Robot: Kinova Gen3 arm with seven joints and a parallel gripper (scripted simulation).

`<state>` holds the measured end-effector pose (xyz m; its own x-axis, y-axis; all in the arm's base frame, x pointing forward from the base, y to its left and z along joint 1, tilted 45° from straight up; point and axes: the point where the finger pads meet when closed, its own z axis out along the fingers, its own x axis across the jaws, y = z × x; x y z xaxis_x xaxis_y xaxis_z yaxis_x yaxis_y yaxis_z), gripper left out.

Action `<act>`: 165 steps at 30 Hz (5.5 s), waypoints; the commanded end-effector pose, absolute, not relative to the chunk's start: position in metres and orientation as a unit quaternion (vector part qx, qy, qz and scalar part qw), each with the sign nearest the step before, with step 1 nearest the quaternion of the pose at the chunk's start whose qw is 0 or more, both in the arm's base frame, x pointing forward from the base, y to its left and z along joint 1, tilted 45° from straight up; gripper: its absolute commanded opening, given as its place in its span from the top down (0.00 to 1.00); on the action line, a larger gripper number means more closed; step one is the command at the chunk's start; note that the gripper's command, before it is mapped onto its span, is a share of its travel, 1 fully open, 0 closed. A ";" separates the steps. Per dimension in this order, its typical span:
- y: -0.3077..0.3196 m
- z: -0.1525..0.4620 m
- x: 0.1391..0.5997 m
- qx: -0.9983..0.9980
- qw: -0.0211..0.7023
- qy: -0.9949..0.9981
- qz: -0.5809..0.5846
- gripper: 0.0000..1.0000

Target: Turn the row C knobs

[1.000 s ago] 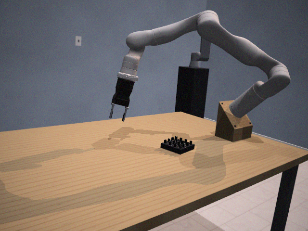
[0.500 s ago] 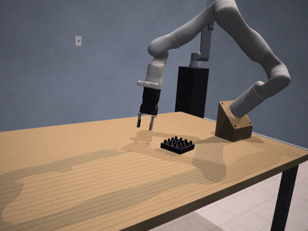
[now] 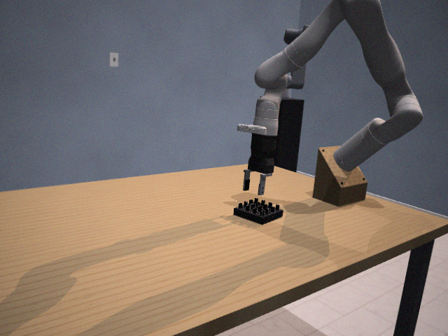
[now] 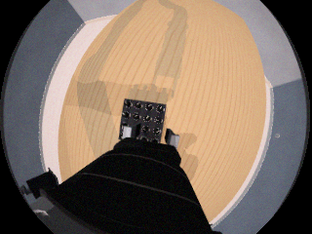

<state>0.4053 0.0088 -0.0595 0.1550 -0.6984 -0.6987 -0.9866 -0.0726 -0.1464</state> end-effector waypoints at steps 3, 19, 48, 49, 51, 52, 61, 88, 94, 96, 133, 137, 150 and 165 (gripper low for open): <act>0.023 -0.039 0.380 -0.674 0.294 0.631 0.248 0.00; 0.035 -0.029 0.354 -0.649 0.277 0.657 0.266 0.00; 0.035 -0.029 0.354 -0.649 0.277 0.657 0.266 0.00; 0.035 -0.029 0.354 -0.649 0.277 0.657 0.266 0.00; 0.035 -0.029 0.354 -0.649 0.277 0.657 0.266 0.00; 0.035 -0.029 0.354 -0.649 0.277 0.657 0.266 0.00; 0.035 -0.029 0.354 -0.649 0.277 0.657 0.266 0.00; 0.035 -0.029 0.354 -0.649 0.277 0.657 0.266 0.00; 0.035 -0.029 0.354 -0.649 0.277 0.657 0.266 0.00; 0.035 -0.029 0.354 -0.649 0.277 0.657 0.266 0.00; 0.034 -0.030 0.345 -0.649 0.277 0.657 0.266 0.00; 0.033 -0.031 0.337 -0.649 0.277 0.657 0.266 0.00; 0.031 -0.035 0.314 -0.649 0.277 0.657 0.266 0.00; 0.030 -0.036 0.302 -0.649 0.277 0.657 0.266 0.00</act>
